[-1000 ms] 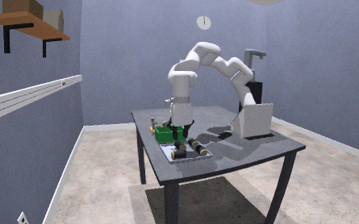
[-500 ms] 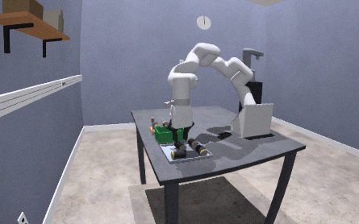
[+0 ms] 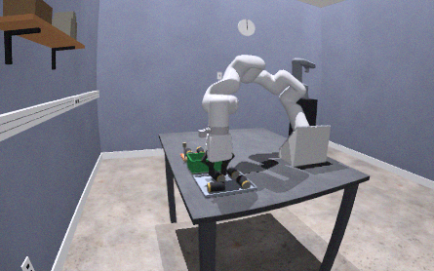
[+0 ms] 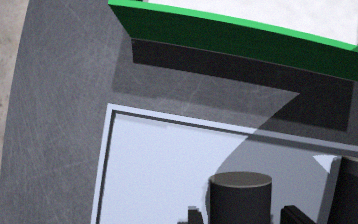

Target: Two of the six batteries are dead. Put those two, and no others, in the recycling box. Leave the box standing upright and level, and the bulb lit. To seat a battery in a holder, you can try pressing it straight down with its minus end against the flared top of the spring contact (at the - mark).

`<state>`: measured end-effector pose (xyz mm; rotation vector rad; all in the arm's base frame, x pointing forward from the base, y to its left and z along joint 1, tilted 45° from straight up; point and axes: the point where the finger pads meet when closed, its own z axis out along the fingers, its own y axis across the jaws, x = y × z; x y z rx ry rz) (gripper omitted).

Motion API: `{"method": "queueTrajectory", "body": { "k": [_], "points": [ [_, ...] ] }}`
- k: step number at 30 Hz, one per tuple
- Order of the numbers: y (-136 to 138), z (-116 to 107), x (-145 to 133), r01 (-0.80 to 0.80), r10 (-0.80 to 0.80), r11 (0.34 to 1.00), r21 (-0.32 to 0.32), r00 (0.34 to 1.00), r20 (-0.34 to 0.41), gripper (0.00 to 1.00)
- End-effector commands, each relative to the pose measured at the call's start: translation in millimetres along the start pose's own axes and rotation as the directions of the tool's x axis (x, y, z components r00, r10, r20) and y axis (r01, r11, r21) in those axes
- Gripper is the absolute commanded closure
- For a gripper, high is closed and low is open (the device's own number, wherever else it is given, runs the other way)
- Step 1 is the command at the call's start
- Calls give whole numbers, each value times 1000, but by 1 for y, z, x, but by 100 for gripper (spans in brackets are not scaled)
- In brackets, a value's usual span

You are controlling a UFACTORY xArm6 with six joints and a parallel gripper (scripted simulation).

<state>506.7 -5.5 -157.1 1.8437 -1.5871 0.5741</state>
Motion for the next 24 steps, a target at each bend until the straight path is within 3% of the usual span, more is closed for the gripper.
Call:
{"method": "queueTrajectory", "body": {
  "k": [1, 13, 14, 24],
  "points": [
    [-1, 3, 0, -1, 1, 1000, 3, 1000, 1, 49],
    [-1, 7, 0, -1, 1, 1000, 3, 1000, 1, 49],
    [-1, 7, 0, -1, 1, 1000, 3, 1000, 1, 72],
    [-1, 7, 0, -1, 1, 1000, 3, 1000, 1, 72]
  ]
}}
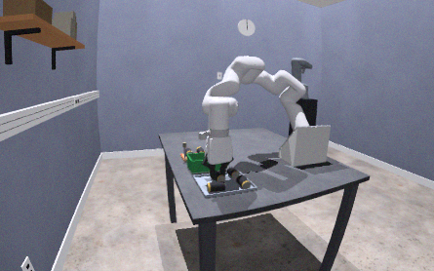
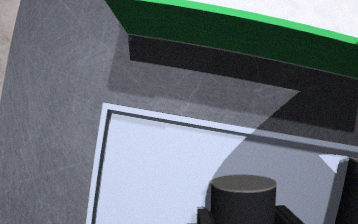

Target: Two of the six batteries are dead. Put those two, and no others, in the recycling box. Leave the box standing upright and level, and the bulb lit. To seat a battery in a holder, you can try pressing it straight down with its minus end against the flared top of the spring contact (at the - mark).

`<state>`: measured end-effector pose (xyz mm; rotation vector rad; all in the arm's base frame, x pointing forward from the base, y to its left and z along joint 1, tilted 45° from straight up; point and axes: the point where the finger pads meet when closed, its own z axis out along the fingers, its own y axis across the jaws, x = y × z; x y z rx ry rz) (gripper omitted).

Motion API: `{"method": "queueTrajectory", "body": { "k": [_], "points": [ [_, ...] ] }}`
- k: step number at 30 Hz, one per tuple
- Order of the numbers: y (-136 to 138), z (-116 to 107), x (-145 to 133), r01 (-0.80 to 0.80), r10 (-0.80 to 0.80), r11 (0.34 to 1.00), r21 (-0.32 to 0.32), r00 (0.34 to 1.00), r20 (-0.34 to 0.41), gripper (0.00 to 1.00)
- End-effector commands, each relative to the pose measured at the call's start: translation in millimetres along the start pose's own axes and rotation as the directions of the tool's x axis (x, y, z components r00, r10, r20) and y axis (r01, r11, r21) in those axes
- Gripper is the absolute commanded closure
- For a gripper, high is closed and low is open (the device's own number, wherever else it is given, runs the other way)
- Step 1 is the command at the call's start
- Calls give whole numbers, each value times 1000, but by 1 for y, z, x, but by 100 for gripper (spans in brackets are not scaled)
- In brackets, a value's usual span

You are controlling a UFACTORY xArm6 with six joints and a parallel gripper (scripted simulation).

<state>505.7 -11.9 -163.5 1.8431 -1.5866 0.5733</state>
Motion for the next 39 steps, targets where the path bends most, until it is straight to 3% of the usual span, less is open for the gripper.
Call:
{"method": "queueTrajectory", "body": {
  "k": [1, 22, 39],
  "points": [
    [-1, -2, 0, -1, 1, 1000, 4, 1000, 1, 72],
    [-1, -2, 0, -1, 1, 1000, 4, 1000, 1, 72],
    [-1, -47, 0, -1, 1, 1000, 4, 1000, 1, 72]
  ]
}}
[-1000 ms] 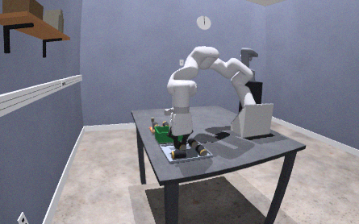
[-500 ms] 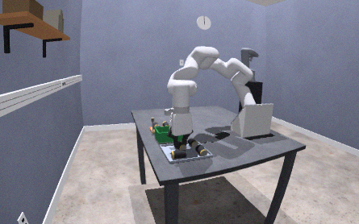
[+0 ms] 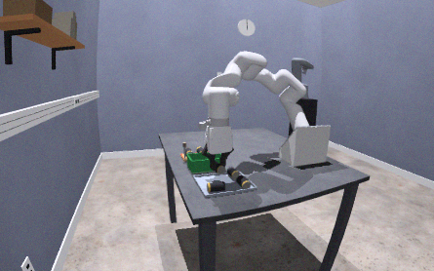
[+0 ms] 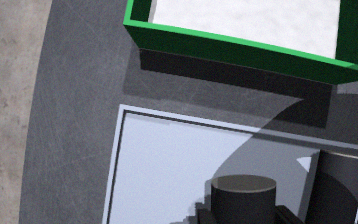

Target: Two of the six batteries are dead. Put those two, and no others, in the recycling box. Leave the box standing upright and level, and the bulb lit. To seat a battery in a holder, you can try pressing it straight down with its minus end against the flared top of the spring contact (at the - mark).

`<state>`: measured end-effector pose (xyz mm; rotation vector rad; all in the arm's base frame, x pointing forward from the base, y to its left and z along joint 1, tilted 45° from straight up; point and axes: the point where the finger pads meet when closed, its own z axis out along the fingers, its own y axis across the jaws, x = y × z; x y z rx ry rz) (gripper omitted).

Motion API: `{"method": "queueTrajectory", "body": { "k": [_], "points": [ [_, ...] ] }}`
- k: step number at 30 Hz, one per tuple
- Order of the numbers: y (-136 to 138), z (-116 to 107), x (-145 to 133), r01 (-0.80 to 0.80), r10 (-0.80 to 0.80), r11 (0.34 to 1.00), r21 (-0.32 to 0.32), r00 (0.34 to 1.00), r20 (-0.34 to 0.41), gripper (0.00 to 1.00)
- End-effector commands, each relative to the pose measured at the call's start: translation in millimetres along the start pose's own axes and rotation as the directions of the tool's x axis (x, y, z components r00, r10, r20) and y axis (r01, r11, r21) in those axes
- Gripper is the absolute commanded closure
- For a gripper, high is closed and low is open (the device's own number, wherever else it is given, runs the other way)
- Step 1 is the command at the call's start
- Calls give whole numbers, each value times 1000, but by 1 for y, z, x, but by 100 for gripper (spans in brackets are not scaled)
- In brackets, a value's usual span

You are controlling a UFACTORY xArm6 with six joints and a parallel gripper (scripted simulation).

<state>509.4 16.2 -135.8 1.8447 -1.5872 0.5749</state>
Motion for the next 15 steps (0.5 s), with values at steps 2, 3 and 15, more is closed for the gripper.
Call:
{"method": "queueTrajectory", "body": {
  "k": [2, 3, 15],
  "points": [
    [-1, -7, 0, -1, 1, 1000, 2, 1000, 0, 72],
    [-1, -7, 0, -1, 1, 1000, 2, 1000, 0, 72],
    [0, -86, 0, -1, 1, 1000, 2, 1000, 0, 72]
  ]
}}
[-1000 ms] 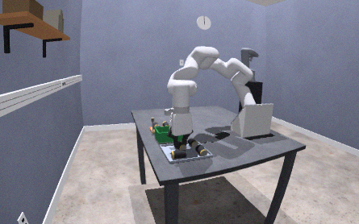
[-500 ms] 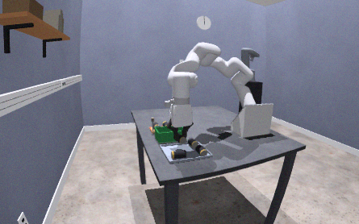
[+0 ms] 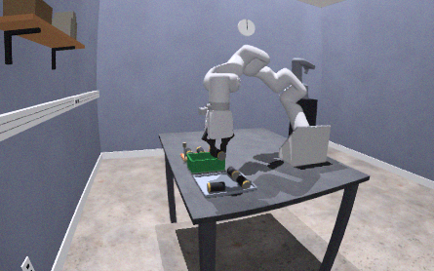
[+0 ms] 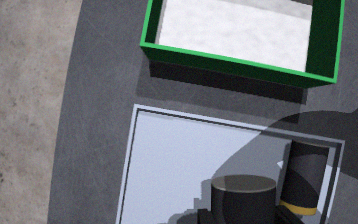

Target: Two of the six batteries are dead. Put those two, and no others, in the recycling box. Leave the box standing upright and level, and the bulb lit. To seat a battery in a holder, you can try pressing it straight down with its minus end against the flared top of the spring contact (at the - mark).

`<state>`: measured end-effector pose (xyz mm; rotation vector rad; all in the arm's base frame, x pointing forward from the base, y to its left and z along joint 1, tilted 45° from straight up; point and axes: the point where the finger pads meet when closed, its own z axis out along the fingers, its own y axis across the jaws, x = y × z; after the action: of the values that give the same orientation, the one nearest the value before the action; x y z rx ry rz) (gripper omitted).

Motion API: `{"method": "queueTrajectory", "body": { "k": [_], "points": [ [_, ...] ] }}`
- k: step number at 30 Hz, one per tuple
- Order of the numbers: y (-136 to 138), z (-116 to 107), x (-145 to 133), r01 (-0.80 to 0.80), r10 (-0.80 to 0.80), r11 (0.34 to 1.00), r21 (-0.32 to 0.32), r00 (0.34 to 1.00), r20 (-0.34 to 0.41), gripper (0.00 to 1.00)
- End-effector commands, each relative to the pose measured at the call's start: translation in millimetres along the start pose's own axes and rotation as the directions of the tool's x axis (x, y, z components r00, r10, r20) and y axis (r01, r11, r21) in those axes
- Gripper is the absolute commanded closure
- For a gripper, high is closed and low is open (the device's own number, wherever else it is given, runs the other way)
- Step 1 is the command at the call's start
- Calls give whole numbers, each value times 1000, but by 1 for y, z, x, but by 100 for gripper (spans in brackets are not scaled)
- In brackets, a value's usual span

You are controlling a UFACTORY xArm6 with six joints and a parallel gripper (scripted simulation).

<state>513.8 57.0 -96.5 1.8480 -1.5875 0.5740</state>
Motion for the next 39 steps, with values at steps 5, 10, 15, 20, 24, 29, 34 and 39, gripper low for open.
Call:
{"method": "queueTrajectory", "body": {
  "k": [5, 10, 15, 20, 24, 29, 34, 39],
  "points": [
    [0, -29, 1, -22, 22, 1000, 0, 1000, -2, 72],
    [0, -29, 1, -97, 97, 995, 0, 995, -2, 72],
    [0, -29, 1, -189, 189, 982, 0, 982, -2, 72],
    [0, -29, 1, -190, 190, 982, 0, 982, -2, 72],
    [0, -29, 2, -190, 190, 982, 0, 982, -2, 72],
    [3, -29, 7, -190, 190, 982, 0, 982, -2, 72],
    [14, -29, 33, -190, 190, 982, 0, 982, -2, 72],
    [38, -29, 84, -190, 190, 982, 0, 982, -2, 72]
  ]
}}
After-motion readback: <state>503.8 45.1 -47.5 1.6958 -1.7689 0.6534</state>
